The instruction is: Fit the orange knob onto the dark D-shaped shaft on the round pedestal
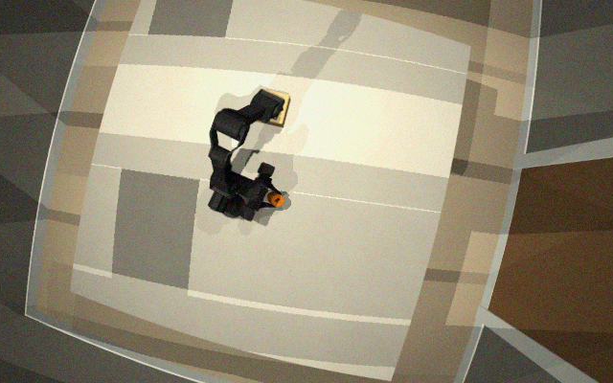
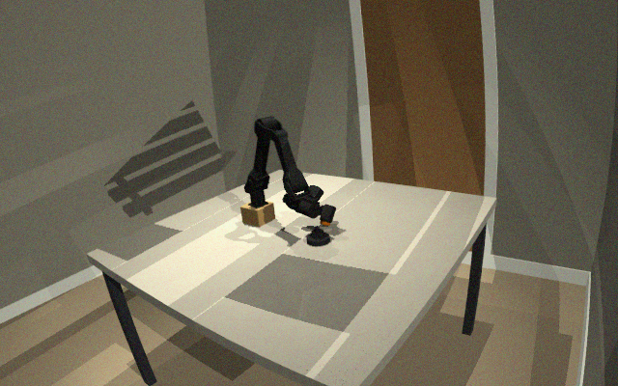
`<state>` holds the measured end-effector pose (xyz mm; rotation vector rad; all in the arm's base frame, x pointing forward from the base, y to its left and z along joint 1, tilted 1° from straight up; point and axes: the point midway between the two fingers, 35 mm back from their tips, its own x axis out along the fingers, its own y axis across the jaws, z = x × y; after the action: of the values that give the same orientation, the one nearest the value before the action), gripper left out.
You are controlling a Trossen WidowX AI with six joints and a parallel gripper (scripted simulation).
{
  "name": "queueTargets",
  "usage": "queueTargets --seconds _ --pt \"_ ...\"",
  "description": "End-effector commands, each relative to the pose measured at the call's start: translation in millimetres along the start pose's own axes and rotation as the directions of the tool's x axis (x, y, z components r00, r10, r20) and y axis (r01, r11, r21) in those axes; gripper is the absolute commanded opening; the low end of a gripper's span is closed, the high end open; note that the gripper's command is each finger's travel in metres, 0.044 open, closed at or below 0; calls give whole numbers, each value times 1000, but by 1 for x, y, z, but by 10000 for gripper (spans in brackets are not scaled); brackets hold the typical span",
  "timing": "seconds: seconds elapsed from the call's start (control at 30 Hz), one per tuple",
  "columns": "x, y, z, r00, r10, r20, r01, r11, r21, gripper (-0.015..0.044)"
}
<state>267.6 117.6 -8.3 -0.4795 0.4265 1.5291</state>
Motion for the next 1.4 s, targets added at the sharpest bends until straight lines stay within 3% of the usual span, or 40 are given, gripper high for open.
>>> queueTargets --seconds 0.0,0.07,0.17,0.97,1.2,1.37 --pt "-1 0 0 1000 0 -17 0 1000 -1 179" --pt "-2 0 -1 1000 0 -17 0 1000 -1 179" --pt "-1 0 0 1000 2 -9 -2 1000 0 258" --pt "-1 0 0 1000 2 -9 -2 1000 0 260" --pt "-1 0 0 1000 2 -9 -2 1000 0 440" --pt "-2 0 1 1000 1 -9 -1 1000 2 440"
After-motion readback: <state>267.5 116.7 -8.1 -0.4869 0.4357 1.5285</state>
